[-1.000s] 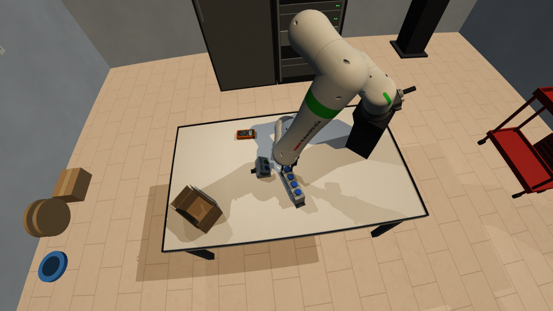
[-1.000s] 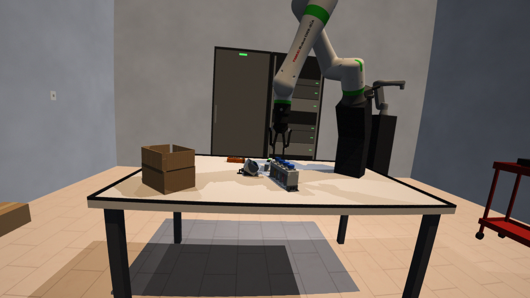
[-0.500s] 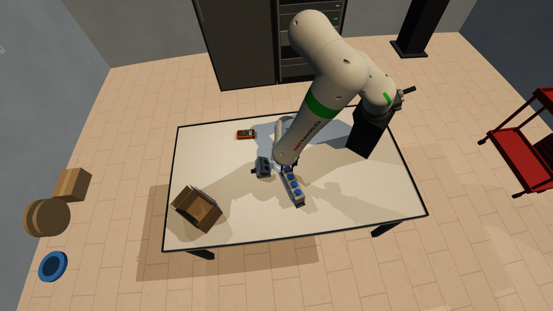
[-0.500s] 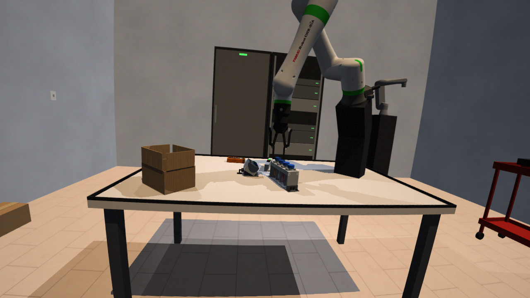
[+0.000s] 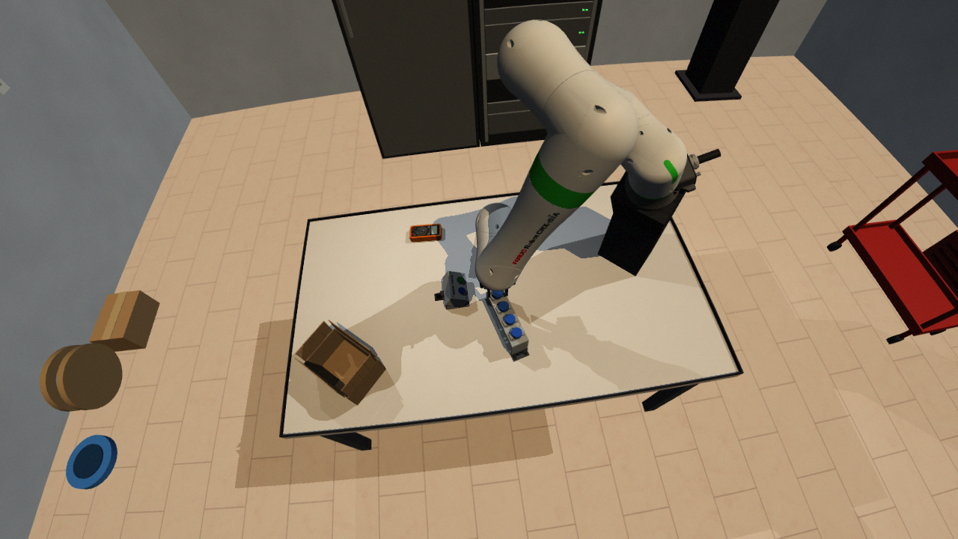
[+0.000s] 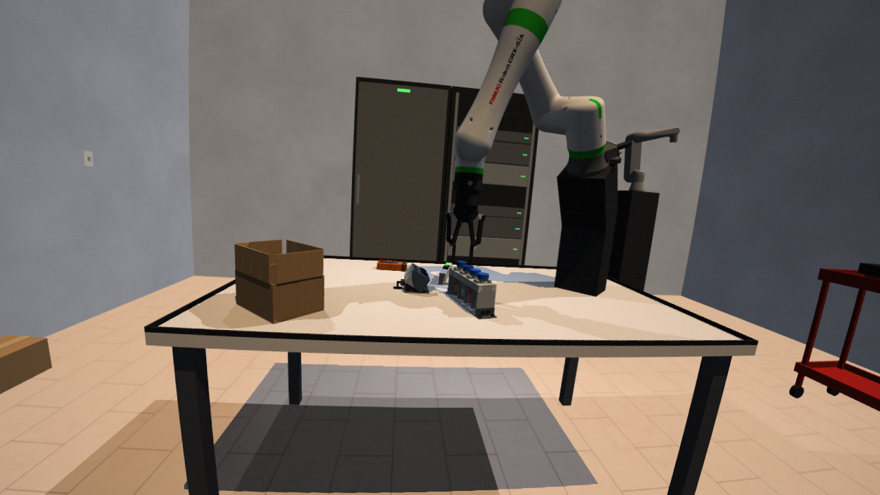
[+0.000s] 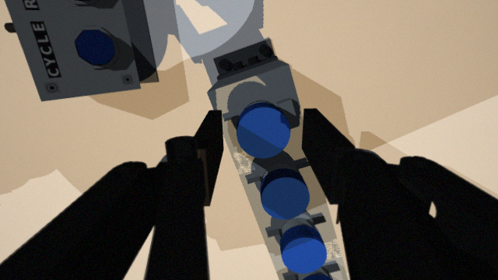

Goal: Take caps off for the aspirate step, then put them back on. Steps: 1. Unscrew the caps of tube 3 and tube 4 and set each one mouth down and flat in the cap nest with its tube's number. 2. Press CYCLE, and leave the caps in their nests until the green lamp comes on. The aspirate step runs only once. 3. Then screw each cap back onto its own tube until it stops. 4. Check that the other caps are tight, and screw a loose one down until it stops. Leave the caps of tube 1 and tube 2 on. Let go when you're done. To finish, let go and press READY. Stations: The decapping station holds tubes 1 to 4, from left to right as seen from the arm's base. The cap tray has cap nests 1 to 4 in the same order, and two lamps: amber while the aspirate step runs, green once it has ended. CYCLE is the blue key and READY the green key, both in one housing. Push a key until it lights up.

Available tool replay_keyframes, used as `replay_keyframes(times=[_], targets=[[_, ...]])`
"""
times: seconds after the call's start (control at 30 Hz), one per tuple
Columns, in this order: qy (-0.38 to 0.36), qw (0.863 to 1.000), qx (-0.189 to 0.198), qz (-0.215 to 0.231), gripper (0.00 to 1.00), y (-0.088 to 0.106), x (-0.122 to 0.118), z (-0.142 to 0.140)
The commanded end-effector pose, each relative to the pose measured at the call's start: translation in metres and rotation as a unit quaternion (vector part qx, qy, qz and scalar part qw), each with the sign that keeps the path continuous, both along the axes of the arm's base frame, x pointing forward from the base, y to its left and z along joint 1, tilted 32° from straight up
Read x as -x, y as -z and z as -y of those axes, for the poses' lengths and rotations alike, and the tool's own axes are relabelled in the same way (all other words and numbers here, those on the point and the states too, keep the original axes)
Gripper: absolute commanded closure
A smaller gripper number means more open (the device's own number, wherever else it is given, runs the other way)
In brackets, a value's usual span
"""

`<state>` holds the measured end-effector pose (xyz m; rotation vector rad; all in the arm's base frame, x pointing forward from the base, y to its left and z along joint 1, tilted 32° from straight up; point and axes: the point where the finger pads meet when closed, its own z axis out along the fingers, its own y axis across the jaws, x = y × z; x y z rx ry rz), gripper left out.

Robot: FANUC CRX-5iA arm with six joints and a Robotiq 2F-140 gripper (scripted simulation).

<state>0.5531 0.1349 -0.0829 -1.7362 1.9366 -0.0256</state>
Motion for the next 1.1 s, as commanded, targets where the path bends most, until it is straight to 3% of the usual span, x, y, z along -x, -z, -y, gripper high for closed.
replay_keyframes(times=[0.0,0.17,0.33,0.4,0.6,0.83,0.87,1.07], targets=[[-0.080,0.996,0.029,0.034,0.59,0.0013,-0.0013,-0.0003],[-0.164,0.982,0.069,0.067,0.59,0.0034,-0.0023,-0.0012],[-0.247,0.958,0.108,0.099,0.59,0.0035,-0.0023,-0.0011],[-0.247,0.958,0.108,0.099,0.59,0.0035,-0.0023,-0.0011],[-0.343,0.917,0.153,0.137,0.59,0.0035,-0.0023,-0.0011],[-0.346,0.915,0.154,0.138,0.59,0.0035,-0.0023,-0.0013],[-0.346,0.915,0.154,0.138,0.70,0.0035,-0.0023,-0.0012],[-0.346,0.915,0.154,0.138,0.70,0.0035,-0.0024,-0.0012]])
